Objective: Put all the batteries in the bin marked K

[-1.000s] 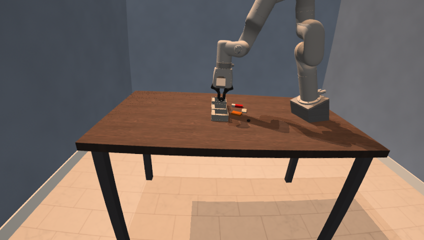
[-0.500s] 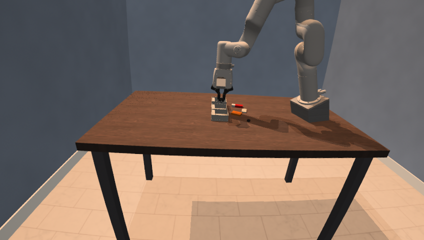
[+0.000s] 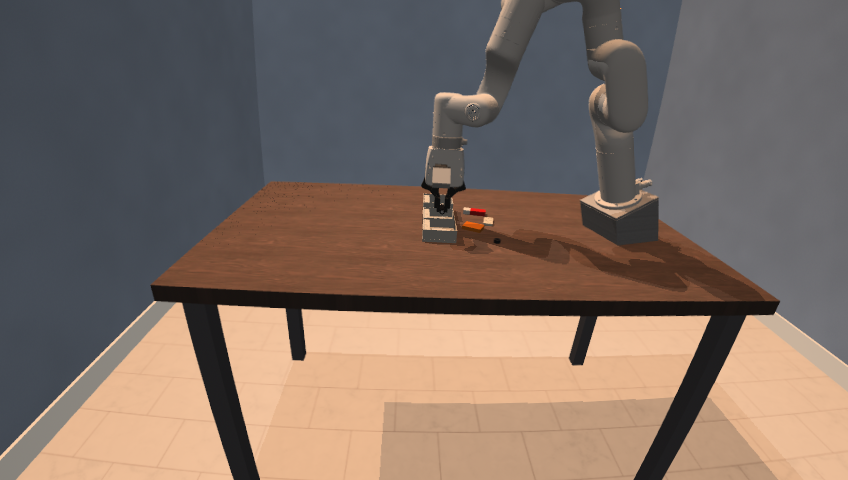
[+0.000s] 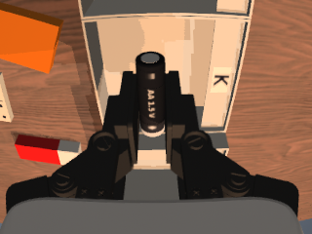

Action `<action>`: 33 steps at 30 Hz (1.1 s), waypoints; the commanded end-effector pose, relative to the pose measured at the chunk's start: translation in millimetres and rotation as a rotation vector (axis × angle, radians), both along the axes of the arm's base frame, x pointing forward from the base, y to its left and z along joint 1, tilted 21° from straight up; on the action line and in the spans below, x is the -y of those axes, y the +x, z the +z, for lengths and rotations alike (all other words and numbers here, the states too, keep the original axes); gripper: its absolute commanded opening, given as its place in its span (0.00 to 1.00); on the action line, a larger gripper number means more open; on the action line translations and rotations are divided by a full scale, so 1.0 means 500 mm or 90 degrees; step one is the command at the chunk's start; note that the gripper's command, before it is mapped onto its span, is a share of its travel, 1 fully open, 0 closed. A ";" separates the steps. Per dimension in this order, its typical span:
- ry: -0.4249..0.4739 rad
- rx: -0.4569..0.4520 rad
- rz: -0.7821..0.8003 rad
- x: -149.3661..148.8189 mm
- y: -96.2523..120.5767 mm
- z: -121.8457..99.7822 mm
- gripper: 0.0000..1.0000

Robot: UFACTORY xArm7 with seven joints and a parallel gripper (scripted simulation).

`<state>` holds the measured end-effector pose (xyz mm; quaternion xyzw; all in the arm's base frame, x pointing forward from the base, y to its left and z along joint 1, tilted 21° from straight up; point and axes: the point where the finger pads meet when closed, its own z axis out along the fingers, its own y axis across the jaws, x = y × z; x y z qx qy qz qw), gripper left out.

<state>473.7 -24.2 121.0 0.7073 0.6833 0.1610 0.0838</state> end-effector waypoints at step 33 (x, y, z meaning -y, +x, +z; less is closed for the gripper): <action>0.000 0.003 0.000 -0.003 0.018 -0.037 0.28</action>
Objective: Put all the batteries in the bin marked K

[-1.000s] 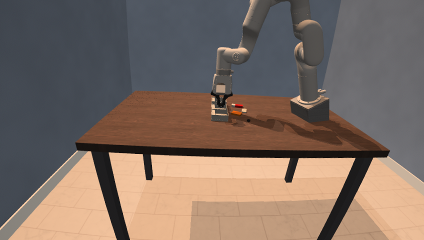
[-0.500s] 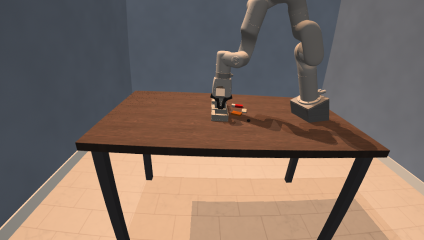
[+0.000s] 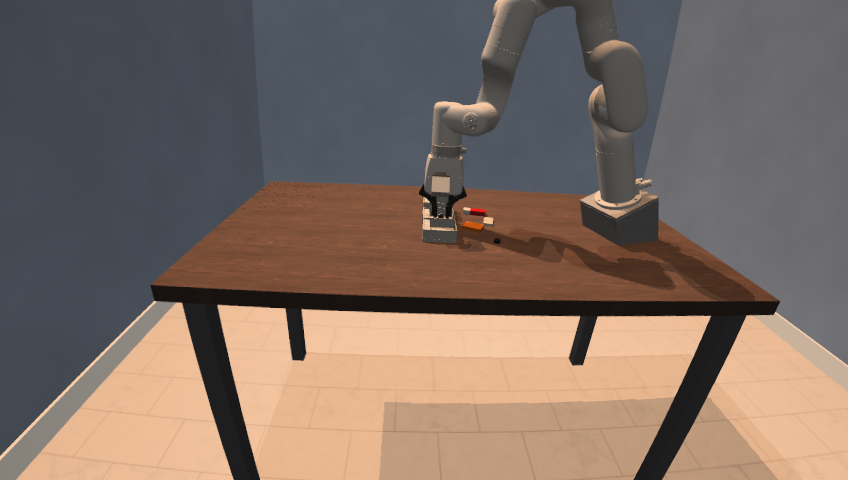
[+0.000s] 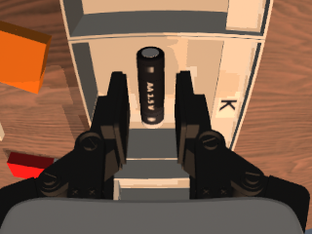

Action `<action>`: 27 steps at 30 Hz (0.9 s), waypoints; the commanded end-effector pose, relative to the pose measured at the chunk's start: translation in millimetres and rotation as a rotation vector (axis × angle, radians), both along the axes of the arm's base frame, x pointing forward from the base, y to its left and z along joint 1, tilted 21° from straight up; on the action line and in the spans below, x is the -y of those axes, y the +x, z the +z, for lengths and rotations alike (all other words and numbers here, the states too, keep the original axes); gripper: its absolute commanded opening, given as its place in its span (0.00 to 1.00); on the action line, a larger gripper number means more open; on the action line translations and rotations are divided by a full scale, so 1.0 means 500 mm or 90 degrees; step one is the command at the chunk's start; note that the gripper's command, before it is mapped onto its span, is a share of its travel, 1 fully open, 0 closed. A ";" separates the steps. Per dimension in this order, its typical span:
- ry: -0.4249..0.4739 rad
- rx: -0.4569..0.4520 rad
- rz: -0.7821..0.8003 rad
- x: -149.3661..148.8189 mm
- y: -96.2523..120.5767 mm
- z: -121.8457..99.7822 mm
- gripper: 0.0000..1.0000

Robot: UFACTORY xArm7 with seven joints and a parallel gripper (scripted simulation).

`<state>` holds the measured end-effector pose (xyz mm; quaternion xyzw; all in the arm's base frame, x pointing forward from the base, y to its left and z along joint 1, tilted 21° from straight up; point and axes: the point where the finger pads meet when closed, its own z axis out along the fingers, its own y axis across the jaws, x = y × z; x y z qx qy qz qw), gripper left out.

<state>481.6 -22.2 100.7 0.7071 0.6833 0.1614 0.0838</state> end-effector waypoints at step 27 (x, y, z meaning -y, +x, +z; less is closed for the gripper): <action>0.000 0.002 0.000 0.005 -0.013 0.043 0.28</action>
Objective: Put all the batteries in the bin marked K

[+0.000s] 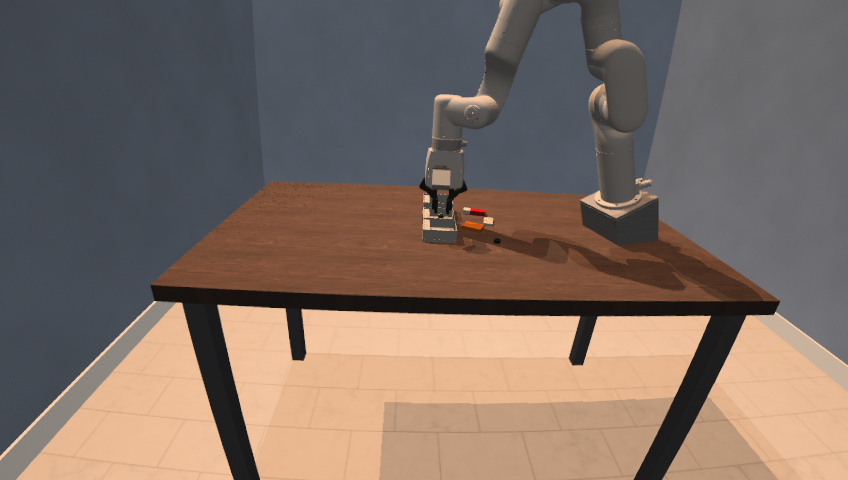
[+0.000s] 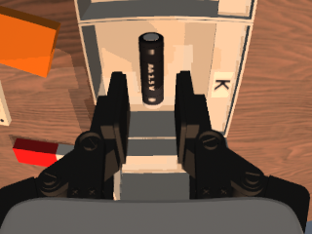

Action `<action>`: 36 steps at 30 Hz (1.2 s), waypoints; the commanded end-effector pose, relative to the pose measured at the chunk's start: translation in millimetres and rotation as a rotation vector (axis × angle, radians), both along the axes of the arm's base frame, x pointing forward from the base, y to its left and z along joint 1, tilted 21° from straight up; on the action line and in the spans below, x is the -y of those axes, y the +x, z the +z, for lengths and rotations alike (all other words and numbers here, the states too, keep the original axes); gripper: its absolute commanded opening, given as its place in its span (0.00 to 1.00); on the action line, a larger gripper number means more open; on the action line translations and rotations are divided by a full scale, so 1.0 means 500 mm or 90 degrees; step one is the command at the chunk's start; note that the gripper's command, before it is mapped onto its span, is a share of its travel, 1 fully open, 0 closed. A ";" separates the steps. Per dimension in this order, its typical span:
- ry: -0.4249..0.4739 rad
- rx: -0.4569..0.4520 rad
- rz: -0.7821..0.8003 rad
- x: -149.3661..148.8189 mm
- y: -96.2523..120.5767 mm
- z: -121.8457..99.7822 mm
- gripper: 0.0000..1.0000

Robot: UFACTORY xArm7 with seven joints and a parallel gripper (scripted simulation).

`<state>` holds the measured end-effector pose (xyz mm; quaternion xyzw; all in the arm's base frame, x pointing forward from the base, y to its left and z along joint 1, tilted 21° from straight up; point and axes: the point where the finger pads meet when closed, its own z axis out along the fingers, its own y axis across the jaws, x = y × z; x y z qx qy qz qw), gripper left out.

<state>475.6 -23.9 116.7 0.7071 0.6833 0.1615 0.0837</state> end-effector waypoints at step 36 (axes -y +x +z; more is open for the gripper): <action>0.000 0.003 0.000 0.019 -0.060 0.172 1.00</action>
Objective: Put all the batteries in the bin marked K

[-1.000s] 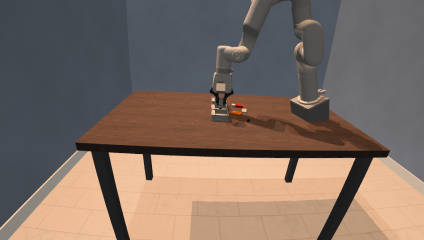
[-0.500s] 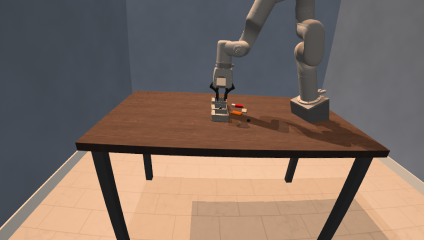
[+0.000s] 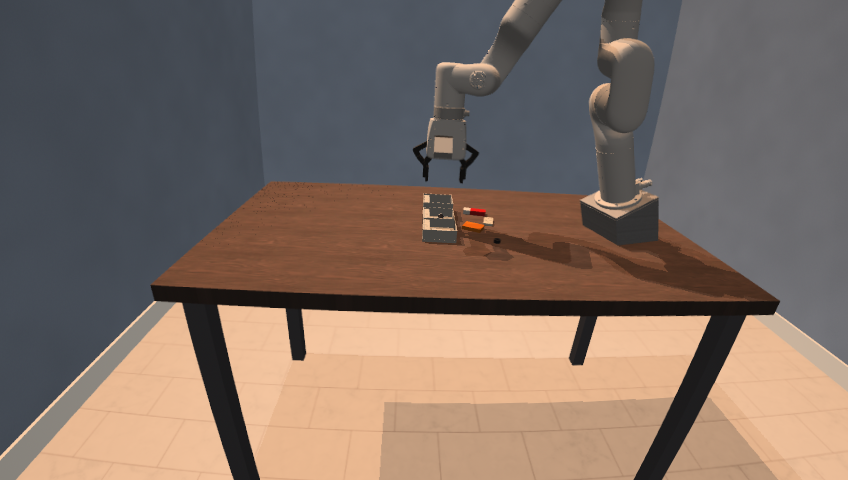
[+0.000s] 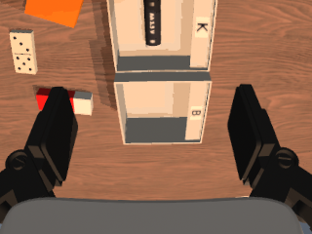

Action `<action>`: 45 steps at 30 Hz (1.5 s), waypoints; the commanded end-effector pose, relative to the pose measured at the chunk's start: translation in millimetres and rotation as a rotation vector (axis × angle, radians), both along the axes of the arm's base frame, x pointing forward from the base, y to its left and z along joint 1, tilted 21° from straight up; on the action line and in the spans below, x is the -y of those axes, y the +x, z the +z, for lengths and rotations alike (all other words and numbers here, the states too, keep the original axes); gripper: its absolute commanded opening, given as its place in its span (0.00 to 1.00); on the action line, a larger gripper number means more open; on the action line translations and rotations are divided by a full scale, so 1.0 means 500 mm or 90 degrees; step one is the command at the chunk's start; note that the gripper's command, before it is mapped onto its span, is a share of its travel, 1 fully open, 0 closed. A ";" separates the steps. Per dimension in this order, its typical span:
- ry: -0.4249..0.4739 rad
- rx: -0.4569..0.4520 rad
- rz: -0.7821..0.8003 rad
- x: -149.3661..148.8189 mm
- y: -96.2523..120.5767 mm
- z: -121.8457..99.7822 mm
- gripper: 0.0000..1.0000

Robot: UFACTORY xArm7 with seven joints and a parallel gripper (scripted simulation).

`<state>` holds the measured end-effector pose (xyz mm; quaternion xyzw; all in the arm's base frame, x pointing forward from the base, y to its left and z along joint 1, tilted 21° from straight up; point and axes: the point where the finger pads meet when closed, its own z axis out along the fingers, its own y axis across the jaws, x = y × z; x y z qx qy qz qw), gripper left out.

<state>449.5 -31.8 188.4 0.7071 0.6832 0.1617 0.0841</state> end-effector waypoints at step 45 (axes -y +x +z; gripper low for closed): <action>0.000 0.002 0.000 0.018 -0.060 0.168 1.00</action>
